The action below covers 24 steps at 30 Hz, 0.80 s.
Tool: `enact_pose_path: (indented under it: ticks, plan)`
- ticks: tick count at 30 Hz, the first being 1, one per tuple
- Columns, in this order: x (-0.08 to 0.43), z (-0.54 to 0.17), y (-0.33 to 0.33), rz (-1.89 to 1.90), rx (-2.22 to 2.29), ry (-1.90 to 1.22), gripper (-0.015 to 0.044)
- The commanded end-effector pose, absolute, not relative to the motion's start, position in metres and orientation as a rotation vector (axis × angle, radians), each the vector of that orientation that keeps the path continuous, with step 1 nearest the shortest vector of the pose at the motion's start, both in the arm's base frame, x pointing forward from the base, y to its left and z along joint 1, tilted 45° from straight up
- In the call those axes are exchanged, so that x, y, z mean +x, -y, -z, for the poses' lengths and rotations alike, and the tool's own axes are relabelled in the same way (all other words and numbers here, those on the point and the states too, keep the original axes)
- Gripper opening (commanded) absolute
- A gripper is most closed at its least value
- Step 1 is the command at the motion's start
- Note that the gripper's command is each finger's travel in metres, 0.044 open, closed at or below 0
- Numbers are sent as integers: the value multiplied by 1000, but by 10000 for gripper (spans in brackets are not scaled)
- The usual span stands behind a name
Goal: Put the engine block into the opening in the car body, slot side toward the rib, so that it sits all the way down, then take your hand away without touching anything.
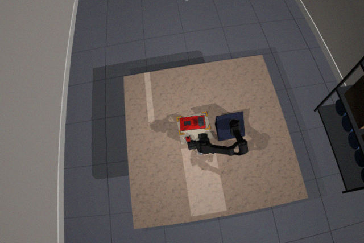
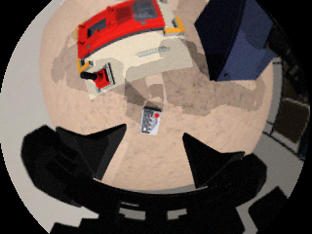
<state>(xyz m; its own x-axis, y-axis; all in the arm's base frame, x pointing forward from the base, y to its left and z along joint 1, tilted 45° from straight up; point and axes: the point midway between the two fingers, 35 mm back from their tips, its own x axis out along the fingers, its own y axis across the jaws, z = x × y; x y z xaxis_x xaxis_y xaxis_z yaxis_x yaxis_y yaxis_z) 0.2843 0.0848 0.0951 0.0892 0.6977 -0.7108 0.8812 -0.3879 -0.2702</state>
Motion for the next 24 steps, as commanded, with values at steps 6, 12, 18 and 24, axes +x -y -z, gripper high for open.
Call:
enact_pose_path:
  ticks: [6,12,18,24]
  plan:
    - [295,-91,-85,1193,2154,-1593,440]
    - [296,-83,-92,1193,2155,-1593,440]
    - [297,-77,-98,1193,2154,-1593,440]
    - [298,-71,-105,1193,2155,-1594,440]
